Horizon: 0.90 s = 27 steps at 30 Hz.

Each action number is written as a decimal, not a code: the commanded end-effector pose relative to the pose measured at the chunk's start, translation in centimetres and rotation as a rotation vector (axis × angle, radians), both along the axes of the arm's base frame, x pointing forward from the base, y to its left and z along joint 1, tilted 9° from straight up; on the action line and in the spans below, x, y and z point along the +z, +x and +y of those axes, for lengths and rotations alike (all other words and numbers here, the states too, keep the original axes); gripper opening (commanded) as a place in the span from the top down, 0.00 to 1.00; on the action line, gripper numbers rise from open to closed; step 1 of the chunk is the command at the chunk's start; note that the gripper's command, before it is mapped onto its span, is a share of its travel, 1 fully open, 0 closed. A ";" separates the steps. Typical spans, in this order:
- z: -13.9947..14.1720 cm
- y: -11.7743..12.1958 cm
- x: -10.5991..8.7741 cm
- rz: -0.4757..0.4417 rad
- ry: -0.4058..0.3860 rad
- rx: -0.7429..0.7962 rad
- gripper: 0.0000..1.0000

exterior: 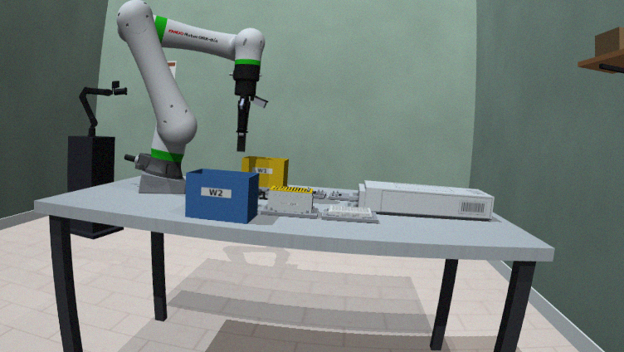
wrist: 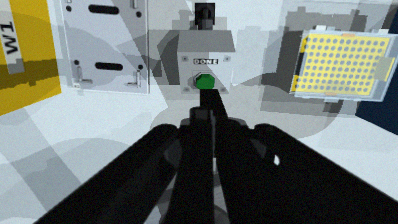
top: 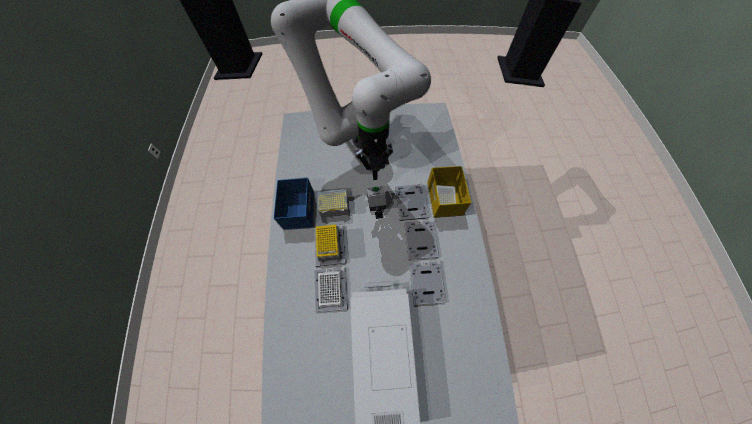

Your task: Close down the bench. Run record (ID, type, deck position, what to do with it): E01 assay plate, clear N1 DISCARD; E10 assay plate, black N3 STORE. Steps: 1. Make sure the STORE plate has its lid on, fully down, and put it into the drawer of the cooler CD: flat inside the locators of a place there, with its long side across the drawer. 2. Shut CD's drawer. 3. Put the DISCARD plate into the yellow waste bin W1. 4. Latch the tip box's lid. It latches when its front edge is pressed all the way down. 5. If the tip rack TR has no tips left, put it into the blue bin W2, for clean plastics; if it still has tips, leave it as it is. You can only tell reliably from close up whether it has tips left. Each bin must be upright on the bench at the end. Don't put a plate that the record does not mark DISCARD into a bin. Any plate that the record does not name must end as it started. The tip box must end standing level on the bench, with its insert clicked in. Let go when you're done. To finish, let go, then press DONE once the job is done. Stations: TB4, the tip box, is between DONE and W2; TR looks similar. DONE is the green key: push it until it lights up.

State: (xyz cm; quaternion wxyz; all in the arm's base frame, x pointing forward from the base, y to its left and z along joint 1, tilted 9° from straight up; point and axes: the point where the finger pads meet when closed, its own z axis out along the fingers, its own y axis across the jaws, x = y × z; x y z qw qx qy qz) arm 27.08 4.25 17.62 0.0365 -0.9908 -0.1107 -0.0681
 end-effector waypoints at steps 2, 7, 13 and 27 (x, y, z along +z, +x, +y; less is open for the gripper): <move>0.1 0.2 -1.1 -0.001 0.000 0.000 0.90; 0.2 0.3 -1.9 -0.001 0.000 0.000 0.90; 0.3 0.5 -3.5 -0.001 0.000 0.000 0.90; 0.6 0.9 -6.6 -0.001 0.000 0.000 0.90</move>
